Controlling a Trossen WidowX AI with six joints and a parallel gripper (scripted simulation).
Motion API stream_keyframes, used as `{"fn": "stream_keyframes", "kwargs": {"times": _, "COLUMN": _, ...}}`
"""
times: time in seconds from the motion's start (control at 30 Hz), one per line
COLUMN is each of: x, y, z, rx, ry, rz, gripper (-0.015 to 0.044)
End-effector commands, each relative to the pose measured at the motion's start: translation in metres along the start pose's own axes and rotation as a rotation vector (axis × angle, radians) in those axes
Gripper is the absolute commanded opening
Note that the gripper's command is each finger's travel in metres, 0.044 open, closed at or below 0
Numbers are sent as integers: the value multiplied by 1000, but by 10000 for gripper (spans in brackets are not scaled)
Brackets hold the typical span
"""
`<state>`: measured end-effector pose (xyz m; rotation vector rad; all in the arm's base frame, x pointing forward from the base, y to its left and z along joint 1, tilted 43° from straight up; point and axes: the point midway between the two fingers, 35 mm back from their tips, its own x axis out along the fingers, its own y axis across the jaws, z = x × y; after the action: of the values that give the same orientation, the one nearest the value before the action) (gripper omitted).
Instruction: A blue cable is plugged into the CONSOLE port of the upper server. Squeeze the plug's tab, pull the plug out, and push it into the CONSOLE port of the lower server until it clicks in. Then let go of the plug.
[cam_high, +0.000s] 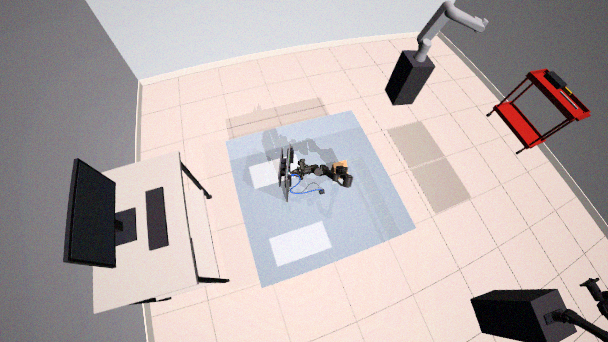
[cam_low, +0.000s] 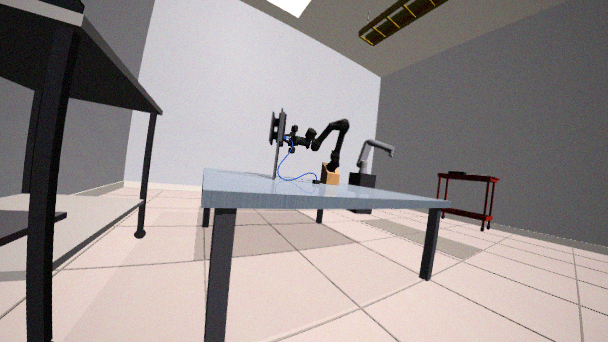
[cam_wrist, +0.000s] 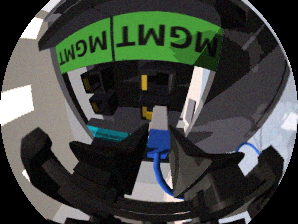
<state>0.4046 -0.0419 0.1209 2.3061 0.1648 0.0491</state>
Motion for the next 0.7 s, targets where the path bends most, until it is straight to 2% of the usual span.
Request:
{"fn": "stream_keyframes", "kwargs": {"times": 0.0, "x": 2, "y": 3, "z": 0, "rx": 1, "ry": -1, "rz": 12, "gripper": 0}}
{"fn": "stream_keyframes", "kwargs": {"times": 0.67, "x": 5, "y": 3, "z": 1, "rx": 0, "ry": -1, "rz": 12, "gripper": 0}}
